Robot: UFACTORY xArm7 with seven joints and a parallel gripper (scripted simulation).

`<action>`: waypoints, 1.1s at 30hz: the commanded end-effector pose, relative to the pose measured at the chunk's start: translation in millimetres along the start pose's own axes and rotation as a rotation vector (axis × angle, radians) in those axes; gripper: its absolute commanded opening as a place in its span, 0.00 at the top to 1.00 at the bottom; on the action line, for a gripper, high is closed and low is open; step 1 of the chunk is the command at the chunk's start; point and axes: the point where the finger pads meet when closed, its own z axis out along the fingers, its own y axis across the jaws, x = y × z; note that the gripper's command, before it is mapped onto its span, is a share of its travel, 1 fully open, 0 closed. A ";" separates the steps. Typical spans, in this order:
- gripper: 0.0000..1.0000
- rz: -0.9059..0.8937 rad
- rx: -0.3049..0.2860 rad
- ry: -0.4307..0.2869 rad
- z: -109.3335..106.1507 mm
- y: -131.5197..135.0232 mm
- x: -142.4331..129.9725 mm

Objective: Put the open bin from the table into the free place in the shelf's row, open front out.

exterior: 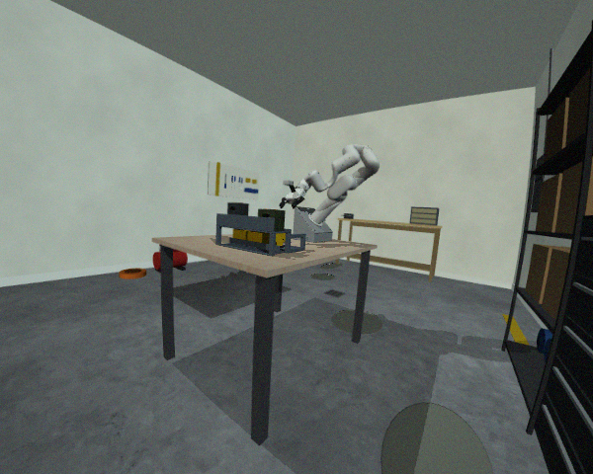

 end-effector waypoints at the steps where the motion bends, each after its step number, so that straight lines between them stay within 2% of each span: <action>1: 0.00 -0.005 0.048 0.192 7.5 -6.4 -13.9; 9: 0.00 -0.005 0.048 0.192 7.5 -6.4 -13.9; 10: 0.00 -0.001 0.009 0.041 1.3 -1.0 -1.8; 14: 0.00 -0.005 0.048 0.192 7.9 -6.6 -14.9; 26: 0.00 -0.005 0.048 0.192 7.9 -6.6 -14.9; 27: 0.00 -0.001 0.009 0.041 1.4 -1.0 -2.0; 31: 0.00 -0.005 0.048 0.192 8.2 -6.9 -16.0; 33: 0.00 -0.005 0.048 0.192 8.2 -6.9 -16.0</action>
